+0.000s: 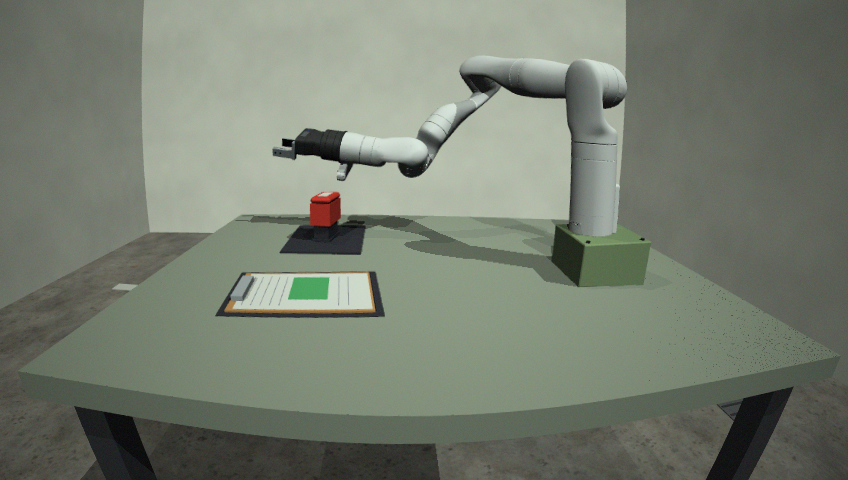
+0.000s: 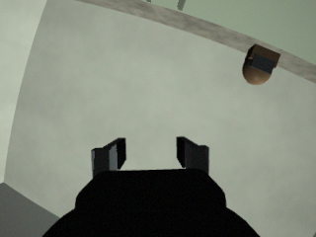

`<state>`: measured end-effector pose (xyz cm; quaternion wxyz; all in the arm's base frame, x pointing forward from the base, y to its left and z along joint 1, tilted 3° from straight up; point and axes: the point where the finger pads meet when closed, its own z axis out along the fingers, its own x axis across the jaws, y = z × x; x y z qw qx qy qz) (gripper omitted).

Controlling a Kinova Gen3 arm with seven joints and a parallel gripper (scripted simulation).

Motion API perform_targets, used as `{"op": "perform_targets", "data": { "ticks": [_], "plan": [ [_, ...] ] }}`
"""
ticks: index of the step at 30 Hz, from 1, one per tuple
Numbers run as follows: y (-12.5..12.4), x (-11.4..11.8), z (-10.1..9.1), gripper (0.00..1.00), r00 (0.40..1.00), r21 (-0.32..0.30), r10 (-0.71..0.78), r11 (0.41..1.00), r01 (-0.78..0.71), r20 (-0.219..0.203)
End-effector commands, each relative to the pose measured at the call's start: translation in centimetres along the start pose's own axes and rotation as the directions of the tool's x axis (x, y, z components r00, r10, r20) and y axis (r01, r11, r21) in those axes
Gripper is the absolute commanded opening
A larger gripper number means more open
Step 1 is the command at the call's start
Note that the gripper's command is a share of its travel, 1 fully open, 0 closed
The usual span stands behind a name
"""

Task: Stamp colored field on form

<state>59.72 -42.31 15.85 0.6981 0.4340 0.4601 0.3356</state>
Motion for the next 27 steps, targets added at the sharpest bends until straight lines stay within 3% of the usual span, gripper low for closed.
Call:
{"op": "perform_targets", "data": {
  "ticks": [1,16,27],
  "plan": [
    [0.1,-0.1,0.0,1.0,1.0,-0.002,-0.001,1.0,0.001,0.001],
    [0.2,0.2,-0.2,1.0,0.999,0.018,-0.019,1.0,0.019,-0.032],
    [0.4,0.9,-1.3,1.0,0.987,0.085,-0.074,0.993,0.087,-0.141]
  ]
}}
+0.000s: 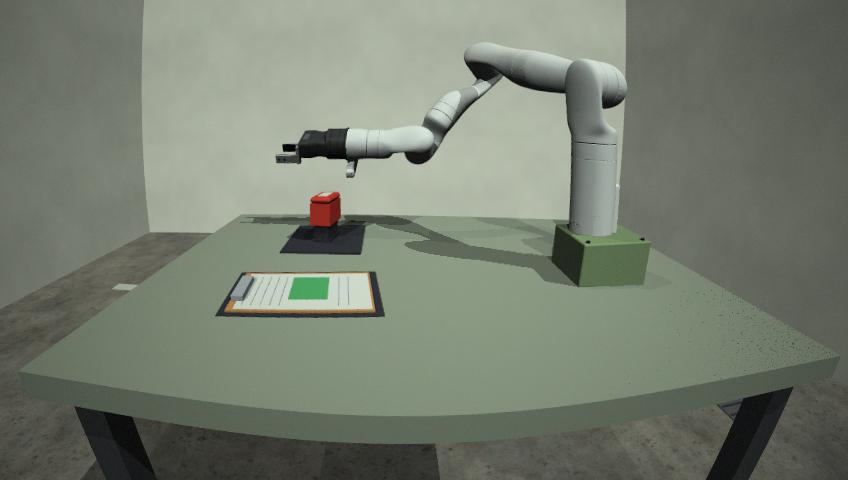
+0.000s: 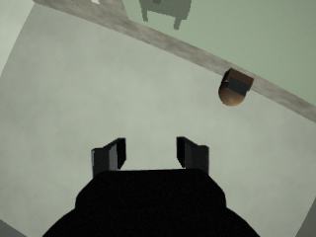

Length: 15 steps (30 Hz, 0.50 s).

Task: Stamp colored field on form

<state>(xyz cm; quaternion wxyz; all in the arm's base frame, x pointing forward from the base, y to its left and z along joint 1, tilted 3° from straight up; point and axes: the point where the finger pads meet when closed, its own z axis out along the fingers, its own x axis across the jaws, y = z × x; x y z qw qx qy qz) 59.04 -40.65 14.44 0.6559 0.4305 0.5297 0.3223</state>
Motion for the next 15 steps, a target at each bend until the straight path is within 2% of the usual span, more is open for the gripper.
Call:
{"op": "perform_targets", "data": {
  "ticks": [1,4,6,15],
  "plan": [
    [1.0,-0.7,-0.2,1.0,0.999,0.01,-0.035,0.999,0.035,-0.024],
    [1.0,-0.4,-0.7,1.0,0.996,0.04,-0.059,0.997,0.062,-0.068],
    [1.0,-0.4,-0.7,1.0,0.996,0.04,-0.059,0.997,0.062,-0.068],
    [1.2,0.9,-2.1,1.0,0.965,0.13,-0.131,0.978,0.164,-0.228]
  ]
}}
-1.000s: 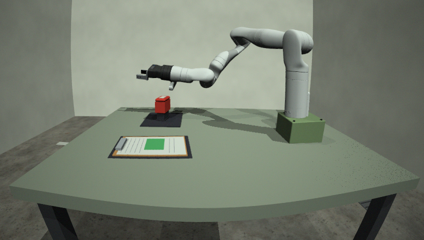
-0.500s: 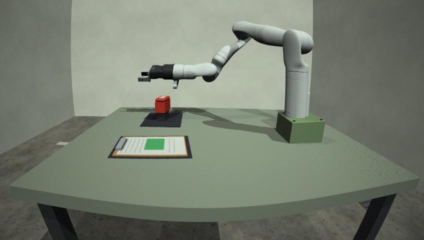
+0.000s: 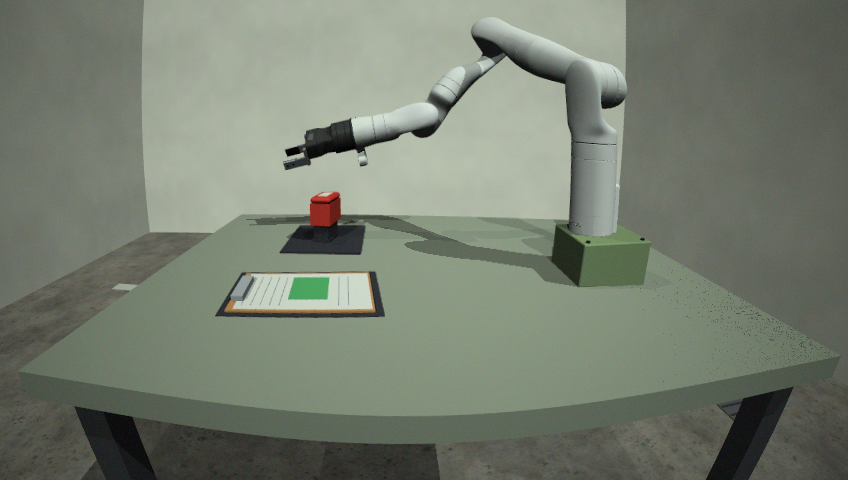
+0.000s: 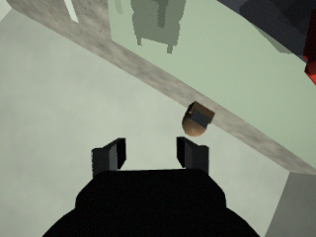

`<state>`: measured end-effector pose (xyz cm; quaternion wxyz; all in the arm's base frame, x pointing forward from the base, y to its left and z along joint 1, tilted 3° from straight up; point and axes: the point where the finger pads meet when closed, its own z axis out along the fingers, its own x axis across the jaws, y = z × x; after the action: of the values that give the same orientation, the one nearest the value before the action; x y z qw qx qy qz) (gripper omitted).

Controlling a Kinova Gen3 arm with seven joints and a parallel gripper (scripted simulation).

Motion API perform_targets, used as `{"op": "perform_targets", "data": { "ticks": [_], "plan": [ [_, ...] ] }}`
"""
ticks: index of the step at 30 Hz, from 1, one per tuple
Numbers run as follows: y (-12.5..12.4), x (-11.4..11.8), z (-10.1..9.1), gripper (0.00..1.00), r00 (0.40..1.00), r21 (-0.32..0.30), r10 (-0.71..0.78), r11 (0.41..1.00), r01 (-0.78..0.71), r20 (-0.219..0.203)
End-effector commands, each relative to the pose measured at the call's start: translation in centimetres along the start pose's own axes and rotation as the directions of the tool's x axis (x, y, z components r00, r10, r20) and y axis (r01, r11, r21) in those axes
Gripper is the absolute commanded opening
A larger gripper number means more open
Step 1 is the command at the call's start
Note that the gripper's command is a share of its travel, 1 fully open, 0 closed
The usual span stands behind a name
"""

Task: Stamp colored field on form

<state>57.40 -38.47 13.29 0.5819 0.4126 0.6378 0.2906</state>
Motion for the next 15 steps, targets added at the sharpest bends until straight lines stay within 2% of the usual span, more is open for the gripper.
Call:
{"op": "perform_targets", "data": {
  "ticks": [1,6,8,15],
  "plan": [
    [1.3,-1.0,-0.5,1.0,0.998,0.02,-0.054,0.998,0.055,-0.032],
    [1.4,-0.1,-1.3,1.0,0.986,0.08,-0.102,0.99,0.113,-0.129],
    [1.4,-0.1,-1.3,1.0,0.986,0.08,-0.102,0.99,0.113,-0.129],
    [1.5,1.3,-2.3,1.0,0.952,0.149,-0.155,0.968,0.199,-0.263]
  ]
}}
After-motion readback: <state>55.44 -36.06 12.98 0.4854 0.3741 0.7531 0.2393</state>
